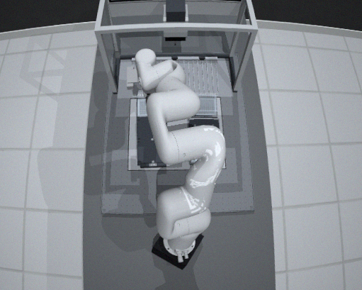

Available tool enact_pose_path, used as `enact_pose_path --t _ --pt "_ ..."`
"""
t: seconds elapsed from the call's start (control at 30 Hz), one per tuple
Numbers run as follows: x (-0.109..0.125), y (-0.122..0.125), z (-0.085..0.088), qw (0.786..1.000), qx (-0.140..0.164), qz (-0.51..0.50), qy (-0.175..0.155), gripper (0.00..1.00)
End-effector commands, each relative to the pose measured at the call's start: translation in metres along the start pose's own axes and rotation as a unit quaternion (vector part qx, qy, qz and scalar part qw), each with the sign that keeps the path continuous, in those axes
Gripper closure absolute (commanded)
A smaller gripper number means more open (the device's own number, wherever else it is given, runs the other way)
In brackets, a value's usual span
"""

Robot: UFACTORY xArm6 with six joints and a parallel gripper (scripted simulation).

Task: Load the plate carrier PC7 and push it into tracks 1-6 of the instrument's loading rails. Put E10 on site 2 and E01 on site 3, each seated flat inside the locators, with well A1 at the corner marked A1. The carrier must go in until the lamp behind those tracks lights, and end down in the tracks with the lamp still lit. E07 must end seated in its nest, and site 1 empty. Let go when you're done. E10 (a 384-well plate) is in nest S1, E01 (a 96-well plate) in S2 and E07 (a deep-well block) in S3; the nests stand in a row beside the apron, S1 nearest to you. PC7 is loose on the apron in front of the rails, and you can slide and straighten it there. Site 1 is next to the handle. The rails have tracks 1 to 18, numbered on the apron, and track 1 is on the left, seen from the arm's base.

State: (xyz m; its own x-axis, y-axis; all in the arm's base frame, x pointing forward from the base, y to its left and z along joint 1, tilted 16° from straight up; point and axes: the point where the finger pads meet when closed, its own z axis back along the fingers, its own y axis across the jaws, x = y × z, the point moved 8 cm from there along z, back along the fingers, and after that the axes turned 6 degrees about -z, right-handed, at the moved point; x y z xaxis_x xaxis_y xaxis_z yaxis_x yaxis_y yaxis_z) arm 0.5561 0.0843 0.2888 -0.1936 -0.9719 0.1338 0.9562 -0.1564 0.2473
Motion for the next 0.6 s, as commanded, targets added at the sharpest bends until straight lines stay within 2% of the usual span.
enact_pose_path --t 0.0,0.1,0.17,0.57 --pt "0.000 0.001 0.002 1.000 0.002 0.000 0.001 0.00" --pt "0.000 0.001 0.002 1.000 0.002 0.000 0.001 0.00" --pt "0.008 -0.005 0.002 1.000 0.002 -0.025 0.001 0.00" --pt "0.050 -0.040 0.002 1.000 0.002 -0.025 0.001 0.00"
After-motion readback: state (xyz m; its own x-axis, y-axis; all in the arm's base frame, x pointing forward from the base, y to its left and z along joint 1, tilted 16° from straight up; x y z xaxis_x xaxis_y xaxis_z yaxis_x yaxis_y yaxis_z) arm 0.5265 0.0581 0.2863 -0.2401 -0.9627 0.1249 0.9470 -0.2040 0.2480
